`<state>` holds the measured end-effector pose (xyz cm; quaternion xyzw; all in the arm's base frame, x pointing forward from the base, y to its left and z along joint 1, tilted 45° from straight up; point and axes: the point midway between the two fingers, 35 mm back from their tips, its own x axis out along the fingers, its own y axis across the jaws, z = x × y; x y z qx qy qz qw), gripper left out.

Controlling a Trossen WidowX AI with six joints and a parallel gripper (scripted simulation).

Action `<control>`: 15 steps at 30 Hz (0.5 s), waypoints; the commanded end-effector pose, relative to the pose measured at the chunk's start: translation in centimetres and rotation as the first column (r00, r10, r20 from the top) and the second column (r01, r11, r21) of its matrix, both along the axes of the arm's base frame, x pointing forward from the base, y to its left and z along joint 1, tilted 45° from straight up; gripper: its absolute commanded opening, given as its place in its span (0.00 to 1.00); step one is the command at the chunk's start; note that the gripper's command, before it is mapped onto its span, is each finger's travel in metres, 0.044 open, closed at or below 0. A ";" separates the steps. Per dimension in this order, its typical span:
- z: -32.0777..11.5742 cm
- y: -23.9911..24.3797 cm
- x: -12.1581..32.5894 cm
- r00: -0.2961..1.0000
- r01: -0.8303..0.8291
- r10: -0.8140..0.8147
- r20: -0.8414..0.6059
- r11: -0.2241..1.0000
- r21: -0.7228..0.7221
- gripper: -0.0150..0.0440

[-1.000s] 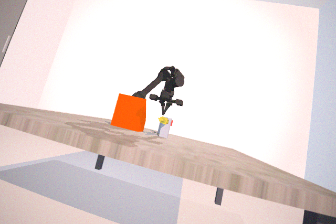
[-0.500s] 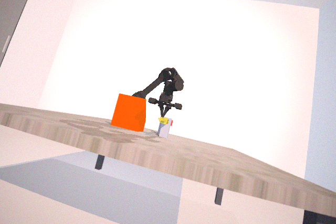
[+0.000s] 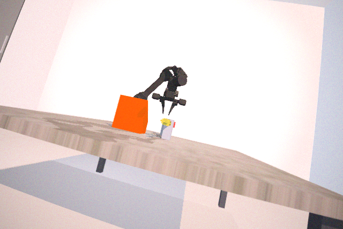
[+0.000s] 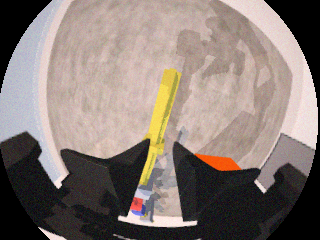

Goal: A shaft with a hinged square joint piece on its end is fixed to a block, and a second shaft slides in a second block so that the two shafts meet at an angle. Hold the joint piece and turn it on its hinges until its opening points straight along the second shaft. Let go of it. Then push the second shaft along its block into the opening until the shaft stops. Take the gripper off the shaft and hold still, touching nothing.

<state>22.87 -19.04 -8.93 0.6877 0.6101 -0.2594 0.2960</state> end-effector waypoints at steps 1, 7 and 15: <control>0.5 -0.7 -0.1 0.992 -0.093 0.094 0.085 0.995 -0.024 0.65; 1.4 -1.7 -0.1 0.945 -0.233 0.243 0.217 0.970 -0.072 0.92; 2.5 -2.8 -0.3 0.822 -0.399 0.430 0.373 0.903 -0.163 1.00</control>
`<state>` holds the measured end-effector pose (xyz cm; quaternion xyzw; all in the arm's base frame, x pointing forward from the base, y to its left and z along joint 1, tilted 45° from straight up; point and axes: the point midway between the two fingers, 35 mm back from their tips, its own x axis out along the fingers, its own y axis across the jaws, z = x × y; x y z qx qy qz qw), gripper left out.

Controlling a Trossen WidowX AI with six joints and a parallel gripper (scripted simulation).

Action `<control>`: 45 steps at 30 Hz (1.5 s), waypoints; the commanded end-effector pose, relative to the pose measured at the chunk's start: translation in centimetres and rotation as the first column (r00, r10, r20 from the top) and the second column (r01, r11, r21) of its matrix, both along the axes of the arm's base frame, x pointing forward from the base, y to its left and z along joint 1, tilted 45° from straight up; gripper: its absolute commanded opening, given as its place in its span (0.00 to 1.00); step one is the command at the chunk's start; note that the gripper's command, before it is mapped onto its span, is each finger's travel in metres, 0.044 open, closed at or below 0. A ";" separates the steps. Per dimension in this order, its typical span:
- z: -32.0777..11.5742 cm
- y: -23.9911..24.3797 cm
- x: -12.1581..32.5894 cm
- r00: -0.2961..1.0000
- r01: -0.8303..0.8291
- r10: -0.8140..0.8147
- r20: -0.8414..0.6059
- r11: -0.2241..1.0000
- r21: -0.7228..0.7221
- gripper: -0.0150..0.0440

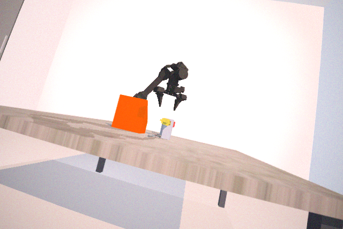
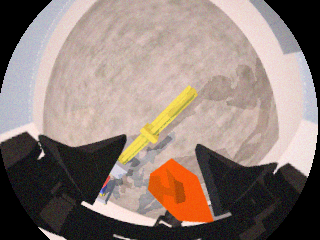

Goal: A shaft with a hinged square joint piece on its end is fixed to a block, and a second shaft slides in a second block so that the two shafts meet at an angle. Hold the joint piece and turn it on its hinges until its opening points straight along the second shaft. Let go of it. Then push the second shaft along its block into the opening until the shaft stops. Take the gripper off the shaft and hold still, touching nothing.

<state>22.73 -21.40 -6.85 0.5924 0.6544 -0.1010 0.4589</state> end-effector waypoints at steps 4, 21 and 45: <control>1.1 -1.0 -0.2 0.970 -0.177 0.182 0.160 0.983 -0.047 1.00; 3.8 -3.3 -0.8 0.678 -0.510 0.564 0.472 0.823 -0.252 1.00; 6.9 1.9 1.2 0.878 -0.324 0.301 0.373 0.946 -0.001 1.00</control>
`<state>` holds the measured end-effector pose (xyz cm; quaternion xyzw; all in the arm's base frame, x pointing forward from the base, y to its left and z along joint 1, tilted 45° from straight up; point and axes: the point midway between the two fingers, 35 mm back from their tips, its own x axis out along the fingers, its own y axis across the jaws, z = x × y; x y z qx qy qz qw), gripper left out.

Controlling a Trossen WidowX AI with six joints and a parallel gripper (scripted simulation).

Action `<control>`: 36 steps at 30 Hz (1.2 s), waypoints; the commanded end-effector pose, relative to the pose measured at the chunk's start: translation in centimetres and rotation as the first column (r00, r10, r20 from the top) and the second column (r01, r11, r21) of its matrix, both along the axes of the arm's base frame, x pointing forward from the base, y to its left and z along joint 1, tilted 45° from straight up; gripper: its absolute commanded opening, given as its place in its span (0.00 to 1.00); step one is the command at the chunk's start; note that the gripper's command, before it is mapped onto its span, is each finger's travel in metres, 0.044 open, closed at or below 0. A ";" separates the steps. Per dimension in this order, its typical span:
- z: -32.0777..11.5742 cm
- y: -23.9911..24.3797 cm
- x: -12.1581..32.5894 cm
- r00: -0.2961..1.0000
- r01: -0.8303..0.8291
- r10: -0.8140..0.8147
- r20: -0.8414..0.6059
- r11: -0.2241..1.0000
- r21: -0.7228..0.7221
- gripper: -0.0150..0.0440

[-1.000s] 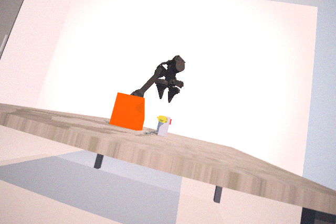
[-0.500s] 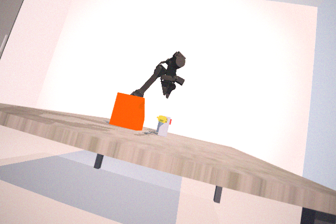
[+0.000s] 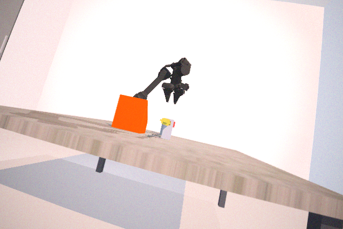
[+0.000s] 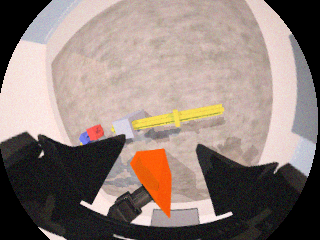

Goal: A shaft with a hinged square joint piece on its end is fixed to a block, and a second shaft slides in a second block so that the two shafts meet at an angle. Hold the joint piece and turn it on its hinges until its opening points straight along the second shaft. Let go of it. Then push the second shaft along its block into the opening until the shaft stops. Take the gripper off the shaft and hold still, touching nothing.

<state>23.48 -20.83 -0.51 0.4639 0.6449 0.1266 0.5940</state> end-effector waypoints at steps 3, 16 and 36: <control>1.2 2.4 0.7 0.984 0.124 -0.112 -0.137 0.989 0.077 1.00; 3.6 7.2 1.8 0.845 0.381 -0.270 -0.461 0.910 0.165 1.00; 7.0 13.7 2.2 0.422 0.675 -0.275 -0.864 0.732 0.096 1.00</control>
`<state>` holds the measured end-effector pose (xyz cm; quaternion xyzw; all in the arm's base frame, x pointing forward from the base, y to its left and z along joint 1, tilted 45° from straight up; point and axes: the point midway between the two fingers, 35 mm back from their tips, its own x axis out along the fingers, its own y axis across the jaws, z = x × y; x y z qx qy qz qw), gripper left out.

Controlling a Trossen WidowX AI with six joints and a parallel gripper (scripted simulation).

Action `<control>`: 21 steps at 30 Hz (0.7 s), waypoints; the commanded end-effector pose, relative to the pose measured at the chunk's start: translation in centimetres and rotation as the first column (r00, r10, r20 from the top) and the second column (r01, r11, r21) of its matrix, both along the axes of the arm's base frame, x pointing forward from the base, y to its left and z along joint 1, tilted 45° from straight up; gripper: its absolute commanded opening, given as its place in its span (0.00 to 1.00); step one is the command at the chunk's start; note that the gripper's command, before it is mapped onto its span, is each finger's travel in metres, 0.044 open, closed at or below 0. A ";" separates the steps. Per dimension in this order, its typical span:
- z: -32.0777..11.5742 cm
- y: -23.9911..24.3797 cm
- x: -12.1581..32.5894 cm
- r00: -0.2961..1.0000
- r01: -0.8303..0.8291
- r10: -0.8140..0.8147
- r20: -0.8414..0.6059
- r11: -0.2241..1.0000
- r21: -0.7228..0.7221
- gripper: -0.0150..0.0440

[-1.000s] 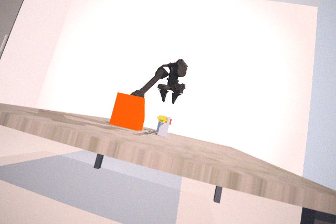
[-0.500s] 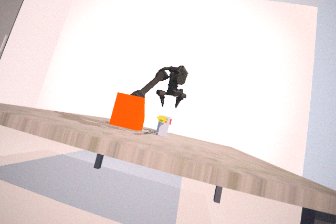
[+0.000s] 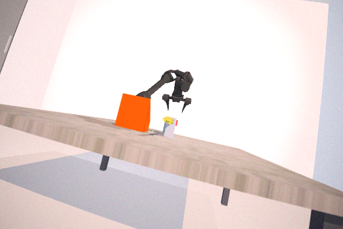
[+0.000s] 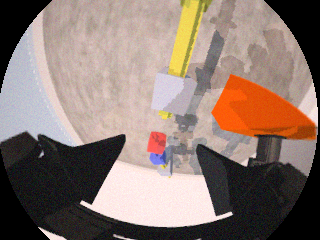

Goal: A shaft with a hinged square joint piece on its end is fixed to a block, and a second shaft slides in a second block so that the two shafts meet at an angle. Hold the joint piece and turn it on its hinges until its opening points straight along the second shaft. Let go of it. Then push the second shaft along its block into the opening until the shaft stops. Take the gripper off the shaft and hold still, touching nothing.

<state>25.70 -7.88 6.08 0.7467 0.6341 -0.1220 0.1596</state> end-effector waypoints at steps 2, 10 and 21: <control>0.4 0.8 0.0 0.998 0.030 -0.028 -0.062 0.999 0.030 1.00; 0.3 0.7 0.0 0.998 0.028 -0.026 -0.057 0.999 0.028 1.00; -2.8 -2.6 0.1 0.965 -0.104 0.130 0.228 0.987 -0.124 1.00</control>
